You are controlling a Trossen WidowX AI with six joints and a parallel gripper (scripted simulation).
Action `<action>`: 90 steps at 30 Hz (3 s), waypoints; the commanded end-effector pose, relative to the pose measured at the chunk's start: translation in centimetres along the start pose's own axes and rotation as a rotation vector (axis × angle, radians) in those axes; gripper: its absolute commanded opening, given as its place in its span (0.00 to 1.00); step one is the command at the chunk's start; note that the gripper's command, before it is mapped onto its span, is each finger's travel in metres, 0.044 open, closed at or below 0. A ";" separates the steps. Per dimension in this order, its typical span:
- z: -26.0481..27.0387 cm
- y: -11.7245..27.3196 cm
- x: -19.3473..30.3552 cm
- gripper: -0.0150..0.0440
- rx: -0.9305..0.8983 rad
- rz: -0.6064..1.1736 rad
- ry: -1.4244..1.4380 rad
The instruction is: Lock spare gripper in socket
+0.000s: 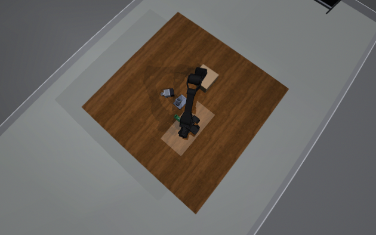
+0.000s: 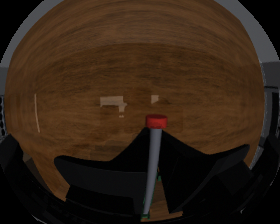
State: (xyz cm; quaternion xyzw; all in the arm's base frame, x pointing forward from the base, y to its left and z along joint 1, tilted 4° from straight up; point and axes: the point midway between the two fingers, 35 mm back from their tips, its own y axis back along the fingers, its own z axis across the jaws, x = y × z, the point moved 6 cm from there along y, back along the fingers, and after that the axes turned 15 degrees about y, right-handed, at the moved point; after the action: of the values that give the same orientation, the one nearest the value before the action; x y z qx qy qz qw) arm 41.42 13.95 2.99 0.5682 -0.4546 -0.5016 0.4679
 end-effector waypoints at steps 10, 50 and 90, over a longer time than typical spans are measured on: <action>0.0 -0.2 0.0 0.25 -0.002 0.000 0.005; 0.2 2.8 -0.5 0.59 -0.034 0.007 -0.001; 0.6 12.8 3.5 0.56 -0.031 0.057 0.001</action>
State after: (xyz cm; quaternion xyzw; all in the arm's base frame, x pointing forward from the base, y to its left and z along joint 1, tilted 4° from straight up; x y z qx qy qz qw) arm 40.47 11.47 11.66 0.5403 -0.4427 -0.5100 0.5019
